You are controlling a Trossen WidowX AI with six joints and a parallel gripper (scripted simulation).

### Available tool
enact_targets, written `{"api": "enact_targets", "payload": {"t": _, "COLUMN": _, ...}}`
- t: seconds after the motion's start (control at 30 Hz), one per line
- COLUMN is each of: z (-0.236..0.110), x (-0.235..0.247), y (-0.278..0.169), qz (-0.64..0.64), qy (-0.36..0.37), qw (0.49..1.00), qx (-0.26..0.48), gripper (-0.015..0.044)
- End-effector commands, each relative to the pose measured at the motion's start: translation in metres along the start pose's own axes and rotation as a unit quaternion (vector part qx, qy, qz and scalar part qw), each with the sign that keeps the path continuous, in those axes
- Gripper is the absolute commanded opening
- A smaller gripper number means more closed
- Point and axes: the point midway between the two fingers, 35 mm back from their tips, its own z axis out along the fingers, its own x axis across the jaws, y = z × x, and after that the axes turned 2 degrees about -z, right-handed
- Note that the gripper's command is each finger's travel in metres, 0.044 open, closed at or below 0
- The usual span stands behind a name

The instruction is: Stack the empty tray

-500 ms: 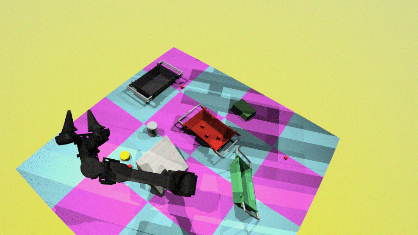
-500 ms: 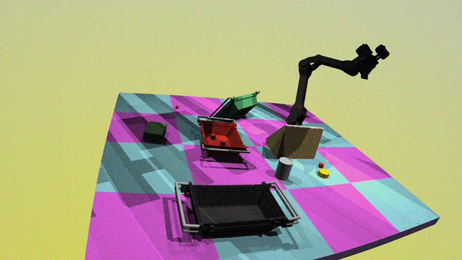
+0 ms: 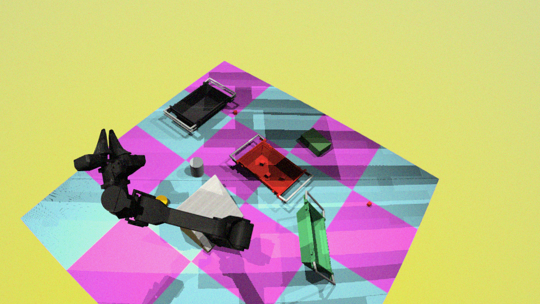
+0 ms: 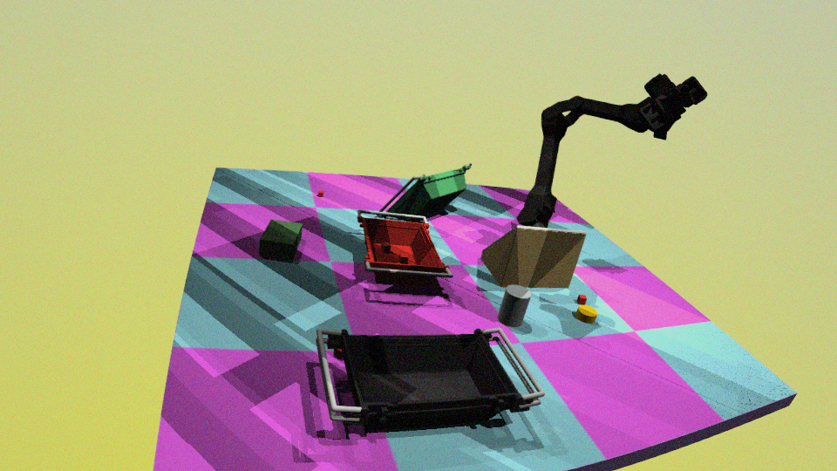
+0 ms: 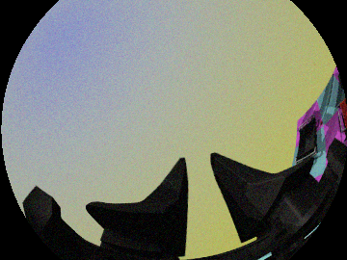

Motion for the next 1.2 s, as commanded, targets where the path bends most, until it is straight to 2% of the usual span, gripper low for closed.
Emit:
{"api": "enact_targets", "payload": {"t": 0.0, "z": 0.05, "x": -0.038, "y": -0.002, "qz": -0.033, "qy": -0.062, "qw": 0.998, "qx": 0.009, "gripper": 0.0081}}
{"api": "enact_targets", "payload": {"t": 0.3, "z": 0.149, "x": -0.152, "y": -0.001, "qz": -0.106, "qy": -0.216, "qw": 0.968, "qx": 0.068, "gripper": 0.0081}}
{"api": "enact_targets", "payload": {"t": 0.6, "z": 0.206, "x": -0.302, "y": 0.002, "qz": -0.144, "qy": -0.38, "qw": 0.898, "qx": 0.168, "gripper": 0.0081}}
{"api": "enact_targets", "payload": {"t": 0.77, "z": 0.21, "x": -0.396, "y": 0.006, "qz": -0.131, "qy": -0.468, "qw": 0.844, "qx": 0.226, "gripper": 0.0081}}
{"api": "enact_targets", "payload": {"t": 0.93, "z": 0.203, "x": -0.45, "y": 0.009, "qz": -0.114, "qy": -0.515, "qw": 0.809, "qx": 0.26, "gripper": 0.0081}}
{"api": "enact_targets", "payload": {"t": 1.17, "z": 0.166, "x": -0.557, "y": 0.011, "qz": -0.071, "qy": -0.605, "qw": 0.708, "qx": 0.356, "gripper": 0.0081}}
